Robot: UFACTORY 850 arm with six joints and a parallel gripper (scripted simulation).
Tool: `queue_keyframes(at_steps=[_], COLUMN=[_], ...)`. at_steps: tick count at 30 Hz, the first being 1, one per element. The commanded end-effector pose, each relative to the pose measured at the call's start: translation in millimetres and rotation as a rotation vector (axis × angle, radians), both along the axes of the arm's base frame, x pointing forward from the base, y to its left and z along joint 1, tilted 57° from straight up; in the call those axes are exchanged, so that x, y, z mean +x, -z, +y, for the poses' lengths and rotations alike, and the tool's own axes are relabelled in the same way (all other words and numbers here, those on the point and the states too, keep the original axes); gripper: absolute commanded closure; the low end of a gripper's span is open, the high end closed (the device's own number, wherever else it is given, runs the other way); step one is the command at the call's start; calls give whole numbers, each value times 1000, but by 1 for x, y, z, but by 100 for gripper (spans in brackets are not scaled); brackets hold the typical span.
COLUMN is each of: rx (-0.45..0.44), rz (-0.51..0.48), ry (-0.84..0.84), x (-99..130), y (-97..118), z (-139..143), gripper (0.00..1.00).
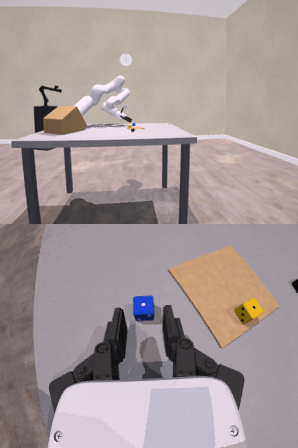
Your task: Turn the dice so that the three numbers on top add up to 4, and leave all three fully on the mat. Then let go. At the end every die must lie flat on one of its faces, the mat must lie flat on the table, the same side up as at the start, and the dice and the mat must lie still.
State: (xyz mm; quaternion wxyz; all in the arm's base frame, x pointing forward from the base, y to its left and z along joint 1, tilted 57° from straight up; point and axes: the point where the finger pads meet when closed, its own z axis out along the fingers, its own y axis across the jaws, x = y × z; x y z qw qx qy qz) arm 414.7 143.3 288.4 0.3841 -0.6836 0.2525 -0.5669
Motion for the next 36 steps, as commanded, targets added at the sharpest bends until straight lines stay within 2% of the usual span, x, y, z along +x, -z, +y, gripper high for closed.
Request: queue_keyframes(at_steps=[1, 11, 24, 36], rx=[0, 0, 3, -26], rz=[1, 1, 18, 171], ry=[-1, -1, -25, -241], x=[-5, -12, -11, 0], y=[-12, -26, -28, -34], z=[-17, -38, -40, -47], gripper=[58, 58, 58, 58])
